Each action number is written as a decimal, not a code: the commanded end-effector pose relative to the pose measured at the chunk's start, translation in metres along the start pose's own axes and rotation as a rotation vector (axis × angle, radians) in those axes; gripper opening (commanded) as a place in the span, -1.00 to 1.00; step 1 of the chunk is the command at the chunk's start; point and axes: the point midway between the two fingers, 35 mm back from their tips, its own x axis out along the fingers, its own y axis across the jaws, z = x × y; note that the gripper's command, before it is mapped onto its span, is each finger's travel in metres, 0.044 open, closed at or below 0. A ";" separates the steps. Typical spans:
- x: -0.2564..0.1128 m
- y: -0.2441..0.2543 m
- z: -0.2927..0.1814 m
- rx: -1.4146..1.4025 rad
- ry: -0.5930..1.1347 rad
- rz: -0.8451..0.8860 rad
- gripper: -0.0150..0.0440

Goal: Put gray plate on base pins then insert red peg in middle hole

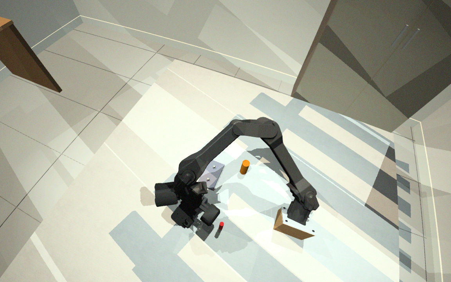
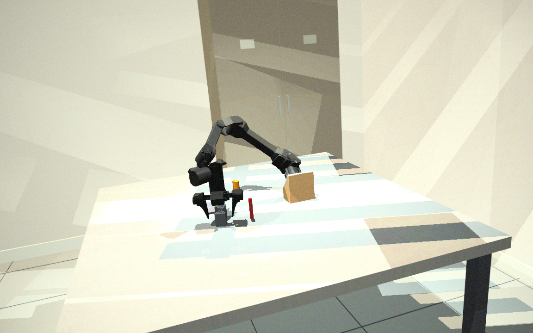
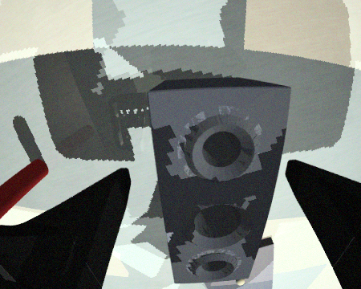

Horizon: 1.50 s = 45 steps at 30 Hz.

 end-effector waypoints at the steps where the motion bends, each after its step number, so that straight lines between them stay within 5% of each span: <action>1: 0.006 0.002 -0.001 -0.011 0.005 -0.001 1.00; 4: 0.008 0.002 -0.001 -0.011 0.006 -0.001 1.00; 15: 0.008 0.002 -0.001 -0.011 0.006 -0.001 0.02; 21: 0.008 0.002 -0.001 -0.011 0.006 -0.001 -0.11; 25: 0.004 0.001 0.000 -0.011 0.004 -0.001 -0.47; 45: -0.058 -0.007 0.010 -0.012 -0.003 0.000 -0.49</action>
